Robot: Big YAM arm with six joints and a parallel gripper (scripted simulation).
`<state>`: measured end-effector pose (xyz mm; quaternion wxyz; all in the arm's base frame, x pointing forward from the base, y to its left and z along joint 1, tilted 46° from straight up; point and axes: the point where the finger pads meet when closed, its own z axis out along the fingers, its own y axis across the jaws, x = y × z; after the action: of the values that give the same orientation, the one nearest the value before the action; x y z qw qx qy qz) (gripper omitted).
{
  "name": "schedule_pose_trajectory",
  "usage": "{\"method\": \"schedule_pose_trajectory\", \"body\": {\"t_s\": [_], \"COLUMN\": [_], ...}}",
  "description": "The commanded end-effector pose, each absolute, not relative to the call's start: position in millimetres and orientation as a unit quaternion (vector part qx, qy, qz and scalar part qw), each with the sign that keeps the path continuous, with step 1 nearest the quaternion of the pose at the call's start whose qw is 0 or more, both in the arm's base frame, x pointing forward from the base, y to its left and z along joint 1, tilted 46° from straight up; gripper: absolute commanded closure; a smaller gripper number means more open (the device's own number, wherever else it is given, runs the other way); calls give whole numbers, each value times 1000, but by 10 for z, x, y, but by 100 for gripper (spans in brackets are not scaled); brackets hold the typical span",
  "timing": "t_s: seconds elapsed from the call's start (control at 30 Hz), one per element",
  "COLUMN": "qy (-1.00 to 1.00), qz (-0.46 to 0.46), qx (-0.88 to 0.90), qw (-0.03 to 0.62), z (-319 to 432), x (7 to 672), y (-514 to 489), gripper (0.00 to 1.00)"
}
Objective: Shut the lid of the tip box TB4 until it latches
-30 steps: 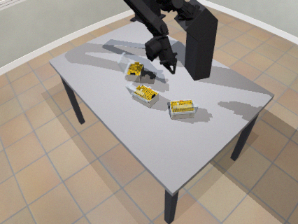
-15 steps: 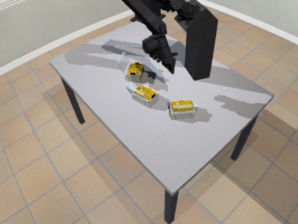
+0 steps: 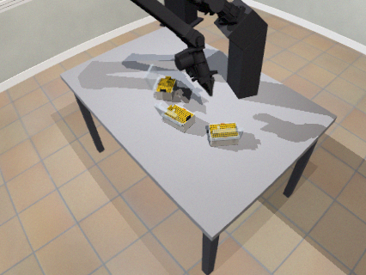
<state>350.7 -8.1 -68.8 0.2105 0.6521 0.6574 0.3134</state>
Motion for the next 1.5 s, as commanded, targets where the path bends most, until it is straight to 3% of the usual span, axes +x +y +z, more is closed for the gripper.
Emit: {"method": "schedule_pose_trajectory", "body": {"t_s": [0.0,0.8,1.47], "qy": [658,659,660], "qz": [308,305,305], "qx": [654,657,657], "qw": [210,204,199], "z": [-846,-1637,-1610], "x": [3533,4170,4105], "y": [-170,-585,-518], "gripper": [100,100,100]}}
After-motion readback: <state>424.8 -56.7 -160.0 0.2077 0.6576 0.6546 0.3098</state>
